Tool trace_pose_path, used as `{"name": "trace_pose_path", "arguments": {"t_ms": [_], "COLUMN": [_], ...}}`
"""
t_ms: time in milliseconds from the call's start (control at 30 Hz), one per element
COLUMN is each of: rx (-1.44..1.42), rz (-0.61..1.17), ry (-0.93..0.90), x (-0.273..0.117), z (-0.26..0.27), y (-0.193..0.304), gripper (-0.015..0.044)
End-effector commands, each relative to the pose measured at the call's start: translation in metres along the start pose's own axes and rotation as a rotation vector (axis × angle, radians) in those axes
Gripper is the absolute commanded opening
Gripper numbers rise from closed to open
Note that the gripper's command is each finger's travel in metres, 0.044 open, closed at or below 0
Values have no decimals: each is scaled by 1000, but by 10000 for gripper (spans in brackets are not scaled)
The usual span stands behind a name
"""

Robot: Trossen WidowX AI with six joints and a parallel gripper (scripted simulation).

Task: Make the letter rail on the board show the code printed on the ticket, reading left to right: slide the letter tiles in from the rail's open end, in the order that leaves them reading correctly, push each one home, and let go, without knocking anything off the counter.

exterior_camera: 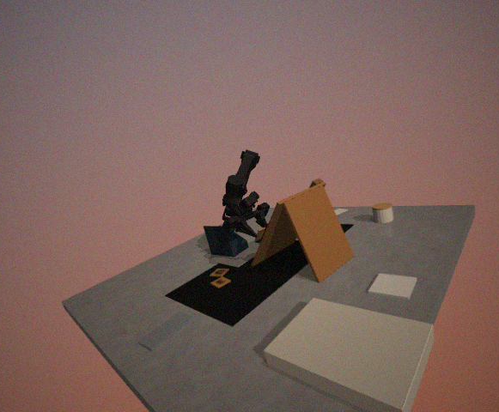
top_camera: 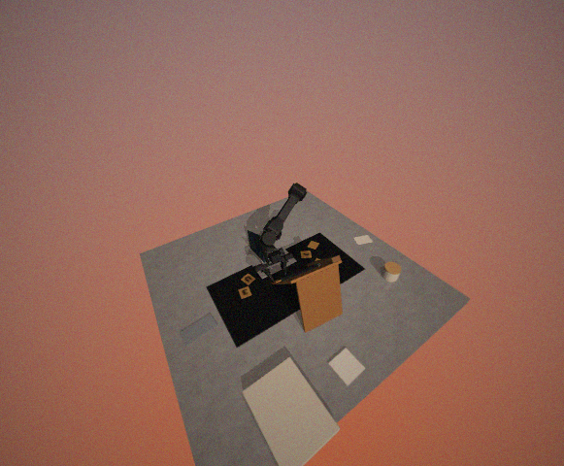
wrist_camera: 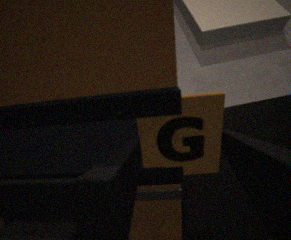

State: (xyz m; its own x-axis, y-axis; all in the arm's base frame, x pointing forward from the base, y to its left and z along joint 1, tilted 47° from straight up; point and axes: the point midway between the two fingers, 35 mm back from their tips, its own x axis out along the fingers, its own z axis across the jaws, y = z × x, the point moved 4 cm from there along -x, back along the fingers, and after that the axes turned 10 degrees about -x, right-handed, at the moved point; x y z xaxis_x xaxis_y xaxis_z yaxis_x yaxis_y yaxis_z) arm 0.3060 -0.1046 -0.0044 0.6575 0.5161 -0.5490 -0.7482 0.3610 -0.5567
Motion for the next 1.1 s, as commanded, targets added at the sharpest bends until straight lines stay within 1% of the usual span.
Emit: {"name": "trace_pose_path", "arguments": {"t_ms": [0,1067], "rx": [-1,0], "rz": [-1,-1], "ry": [5,4], "x": [0,0], "z": [3,17], "y": [-1,-4], "gripper": [0,0]}}
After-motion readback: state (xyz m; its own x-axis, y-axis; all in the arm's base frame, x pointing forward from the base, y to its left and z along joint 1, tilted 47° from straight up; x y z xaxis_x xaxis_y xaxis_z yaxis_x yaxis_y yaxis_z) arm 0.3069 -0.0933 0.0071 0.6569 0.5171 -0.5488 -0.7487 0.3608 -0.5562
